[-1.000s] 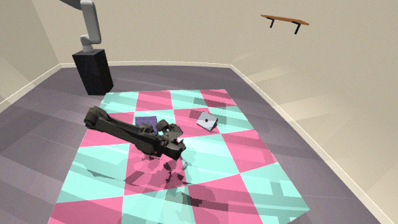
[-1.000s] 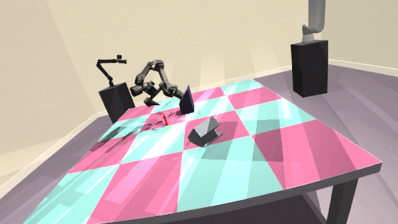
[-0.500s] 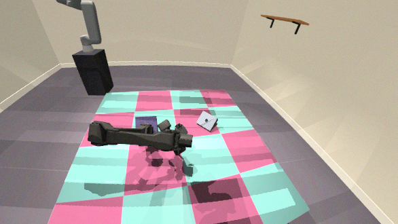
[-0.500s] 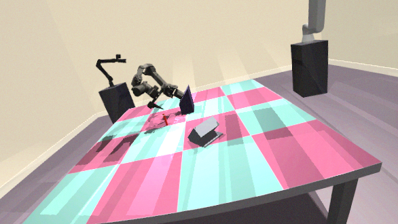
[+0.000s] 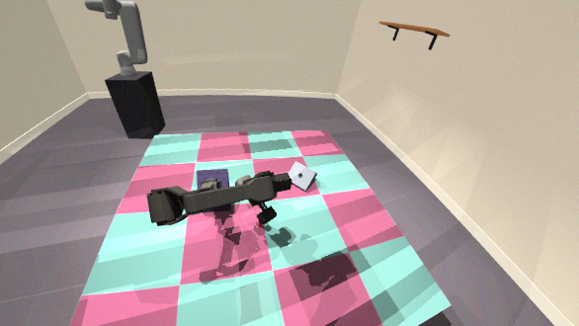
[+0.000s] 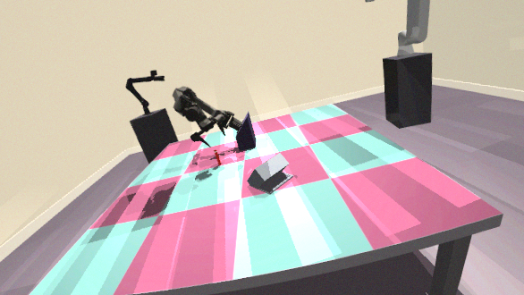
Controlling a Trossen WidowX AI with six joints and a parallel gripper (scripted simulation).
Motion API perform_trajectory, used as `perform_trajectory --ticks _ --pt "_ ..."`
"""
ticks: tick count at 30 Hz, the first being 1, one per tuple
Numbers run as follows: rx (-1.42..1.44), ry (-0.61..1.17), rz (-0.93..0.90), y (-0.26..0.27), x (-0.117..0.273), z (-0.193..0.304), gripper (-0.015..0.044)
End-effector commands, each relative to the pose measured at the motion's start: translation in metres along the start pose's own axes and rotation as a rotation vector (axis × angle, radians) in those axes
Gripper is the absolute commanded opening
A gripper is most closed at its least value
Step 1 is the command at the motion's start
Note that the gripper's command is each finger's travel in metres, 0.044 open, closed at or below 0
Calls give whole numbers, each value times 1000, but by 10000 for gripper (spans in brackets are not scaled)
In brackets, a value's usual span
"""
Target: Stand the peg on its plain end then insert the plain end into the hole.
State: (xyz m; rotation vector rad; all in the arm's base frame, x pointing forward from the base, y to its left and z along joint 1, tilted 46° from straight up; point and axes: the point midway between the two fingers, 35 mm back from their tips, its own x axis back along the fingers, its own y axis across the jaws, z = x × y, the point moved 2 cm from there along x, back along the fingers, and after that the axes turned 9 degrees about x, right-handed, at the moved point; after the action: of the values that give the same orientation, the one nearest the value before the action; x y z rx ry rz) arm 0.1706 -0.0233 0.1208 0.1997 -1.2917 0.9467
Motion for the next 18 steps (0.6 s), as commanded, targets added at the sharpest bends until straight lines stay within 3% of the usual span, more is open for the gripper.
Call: perform_trajectory --ticks 1,7,18 --pt "8 77 102 -6 4 -6 440" --pt "29 153 260 -14 12 -18 440" --pt "33 155 265 -15 10 -18 440"
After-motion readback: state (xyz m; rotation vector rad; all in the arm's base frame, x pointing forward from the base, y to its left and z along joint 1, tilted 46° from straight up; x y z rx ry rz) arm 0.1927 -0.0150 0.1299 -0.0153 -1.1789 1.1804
